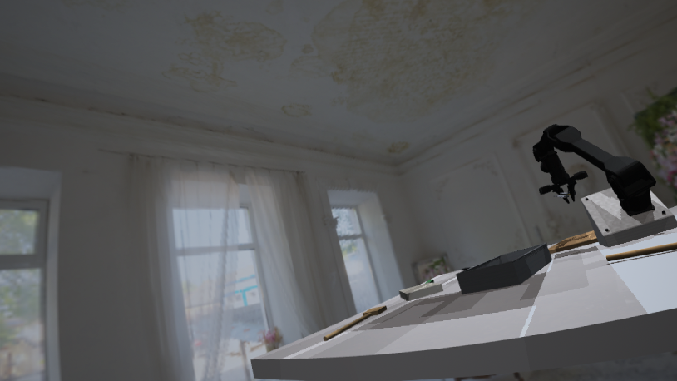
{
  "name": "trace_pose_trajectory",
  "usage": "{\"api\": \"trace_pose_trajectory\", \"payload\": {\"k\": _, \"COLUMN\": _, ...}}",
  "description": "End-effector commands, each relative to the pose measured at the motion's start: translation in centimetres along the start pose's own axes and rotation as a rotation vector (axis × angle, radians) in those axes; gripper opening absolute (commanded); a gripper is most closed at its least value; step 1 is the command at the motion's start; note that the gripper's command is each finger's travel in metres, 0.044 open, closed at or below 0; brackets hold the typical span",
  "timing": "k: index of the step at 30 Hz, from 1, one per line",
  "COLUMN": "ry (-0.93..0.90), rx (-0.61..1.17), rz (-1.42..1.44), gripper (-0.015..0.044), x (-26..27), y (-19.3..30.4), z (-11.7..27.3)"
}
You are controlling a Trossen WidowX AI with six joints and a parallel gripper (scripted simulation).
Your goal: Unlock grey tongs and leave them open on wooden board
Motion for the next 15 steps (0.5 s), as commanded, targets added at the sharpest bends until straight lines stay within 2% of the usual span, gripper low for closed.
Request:
{"api": "trace_pose_trajectory", "payload": {"k": 1, "ry": 0.019, "rx": -0.053, "rz": 0.003, "gripper": -0.0150, "x": 0.13, "y": -0.20, "z": 0.01}}
{"api": "trace_pose_trajectory", "payload": {"k": 15, "ry": 0.079, "rx": -0.267, "rz": 0.030, "gripper": -0.0150, "x": 0.90, "y": -0.65, "z": -0.11}}
Point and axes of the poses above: the point midway between the two fingers, 35 mm back from their tips, its own z axis back along the fingers, its own x axis across the jaws, y = z × x, the point moved 2 cm from there along z, back along the fingers, and after that the axes turned 5 degrees about z, right-handed, at the moved point
